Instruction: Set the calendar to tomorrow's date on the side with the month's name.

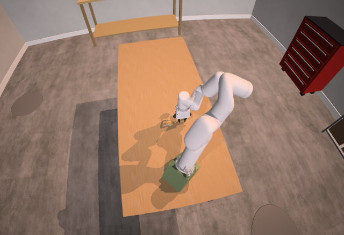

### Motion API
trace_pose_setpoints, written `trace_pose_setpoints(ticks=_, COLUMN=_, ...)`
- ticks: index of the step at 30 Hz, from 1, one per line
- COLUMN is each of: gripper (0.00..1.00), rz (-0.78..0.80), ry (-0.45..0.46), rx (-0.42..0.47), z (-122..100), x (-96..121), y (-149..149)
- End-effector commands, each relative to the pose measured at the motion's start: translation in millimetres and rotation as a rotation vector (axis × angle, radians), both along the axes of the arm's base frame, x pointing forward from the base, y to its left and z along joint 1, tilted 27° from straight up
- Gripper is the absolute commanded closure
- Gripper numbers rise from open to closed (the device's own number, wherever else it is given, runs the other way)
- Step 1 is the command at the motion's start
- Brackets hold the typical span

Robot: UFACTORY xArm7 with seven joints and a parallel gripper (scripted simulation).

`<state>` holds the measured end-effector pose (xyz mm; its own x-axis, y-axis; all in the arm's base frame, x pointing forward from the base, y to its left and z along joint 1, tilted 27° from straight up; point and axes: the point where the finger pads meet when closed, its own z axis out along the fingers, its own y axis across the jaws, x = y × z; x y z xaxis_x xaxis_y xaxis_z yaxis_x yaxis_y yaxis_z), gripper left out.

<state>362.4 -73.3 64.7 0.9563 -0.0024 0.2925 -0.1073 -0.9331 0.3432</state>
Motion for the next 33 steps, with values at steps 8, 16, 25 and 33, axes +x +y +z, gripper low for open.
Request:
trace_pose_setpoints(ticks=8, gripper=0.51, rz=0.001, ry=-0.002, rx=0.0, z=0.6, x=0.8, y=0.5)
trace_pose_setpoints(ticks=16, gripper=0.51, rz=0.001, ry=-0.002, rx=0.0, z=0.6, x=0.8, y=0.5)
trace_pose_setpoints(ticks=25, gripper=0.51, rz=0.001, ry=-0.002, rx=0.0, z=6.8, x=-1.1, y=3.0)
trace_pose_setpoints(ticks=33, gripper=0.51, rz=0.001, ry=-0.002, rx=0.0, z=28.1, x=-7.6, y=11.6)
